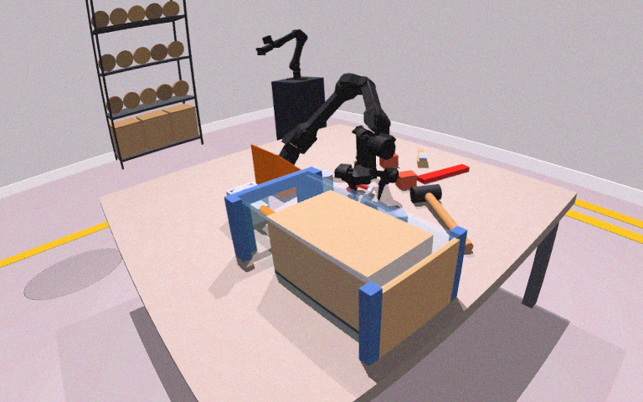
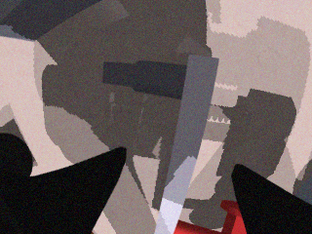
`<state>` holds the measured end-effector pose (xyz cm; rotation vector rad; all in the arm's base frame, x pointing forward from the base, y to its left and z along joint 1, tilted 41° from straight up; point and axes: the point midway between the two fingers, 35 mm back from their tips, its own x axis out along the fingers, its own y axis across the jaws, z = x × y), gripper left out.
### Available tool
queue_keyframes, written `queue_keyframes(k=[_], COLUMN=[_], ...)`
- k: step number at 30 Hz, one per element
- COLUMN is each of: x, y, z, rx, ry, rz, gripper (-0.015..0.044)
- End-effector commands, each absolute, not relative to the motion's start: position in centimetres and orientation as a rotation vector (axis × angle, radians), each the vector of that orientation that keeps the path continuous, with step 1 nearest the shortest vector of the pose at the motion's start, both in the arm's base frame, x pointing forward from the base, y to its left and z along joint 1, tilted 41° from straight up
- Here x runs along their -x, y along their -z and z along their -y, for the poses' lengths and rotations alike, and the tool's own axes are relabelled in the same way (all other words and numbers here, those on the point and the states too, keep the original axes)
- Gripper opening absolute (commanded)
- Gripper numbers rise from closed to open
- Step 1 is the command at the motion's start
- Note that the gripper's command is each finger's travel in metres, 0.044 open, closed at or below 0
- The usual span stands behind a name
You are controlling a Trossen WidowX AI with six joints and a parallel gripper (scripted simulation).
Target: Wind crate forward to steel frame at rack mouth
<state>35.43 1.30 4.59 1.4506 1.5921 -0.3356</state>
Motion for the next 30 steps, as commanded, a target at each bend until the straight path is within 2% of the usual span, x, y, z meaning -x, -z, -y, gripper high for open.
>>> queue_keyframes(k=[1,30], x=[-35.42,-35.42], y=[-4.64,-4.64], z=[-1.28,-1.28], rx=[-1.449,-1.449], ry=[0.335,0.335], rz=[-1.592,-1.592], gripper=[0.0333,0.014])
